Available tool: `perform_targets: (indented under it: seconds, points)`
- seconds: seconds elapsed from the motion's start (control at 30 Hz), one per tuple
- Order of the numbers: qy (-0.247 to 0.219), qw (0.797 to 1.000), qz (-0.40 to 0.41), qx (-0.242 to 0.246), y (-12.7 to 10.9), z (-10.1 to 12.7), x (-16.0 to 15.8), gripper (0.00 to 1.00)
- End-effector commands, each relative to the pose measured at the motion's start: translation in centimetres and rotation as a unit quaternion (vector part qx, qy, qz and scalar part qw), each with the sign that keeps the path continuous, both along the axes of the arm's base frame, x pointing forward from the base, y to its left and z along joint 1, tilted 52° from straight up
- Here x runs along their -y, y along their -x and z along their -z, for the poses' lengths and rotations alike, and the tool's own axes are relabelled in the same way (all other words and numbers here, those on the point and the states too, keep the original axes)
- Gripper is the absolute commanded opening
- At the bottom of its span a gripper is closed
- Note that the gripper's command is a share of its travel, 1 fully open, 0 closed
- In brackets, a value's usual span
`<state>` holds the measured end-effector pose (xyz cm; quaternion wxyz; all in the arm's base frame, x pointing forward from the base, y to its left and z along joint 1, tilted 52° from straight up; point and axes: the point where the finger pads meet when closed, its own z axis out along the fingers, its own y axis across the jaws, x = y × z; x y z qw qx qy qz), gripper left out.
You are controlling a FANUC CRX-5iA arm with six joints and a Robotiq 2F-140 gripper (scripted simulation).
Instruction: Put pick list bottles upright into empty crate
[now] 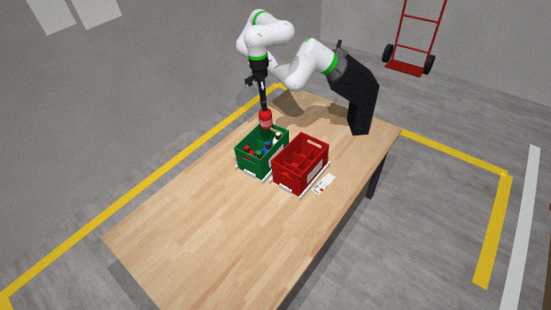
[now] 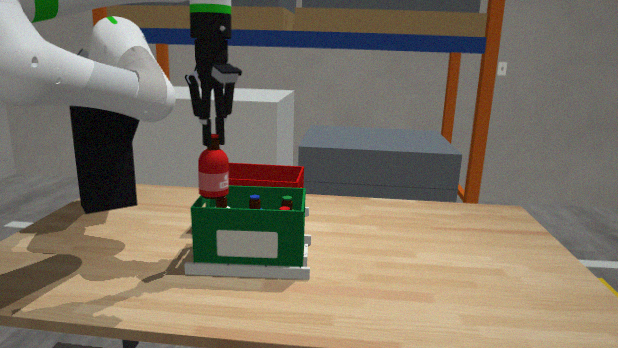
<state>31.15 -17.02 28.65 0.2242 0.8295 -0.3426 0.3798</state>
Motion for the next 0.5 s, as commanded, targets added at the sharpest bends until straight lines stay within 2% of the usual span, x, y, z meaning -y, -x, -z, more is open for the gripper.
perform_targets:
  seconds: [0.0,0.47]
  points:
    - [0.0,1.0,0.0,0.0,0.0,0.2,-0.3,0.1]
    - [0.0,1.0,0.0,0.0,-0.3,2.0,-2.2,0.1]
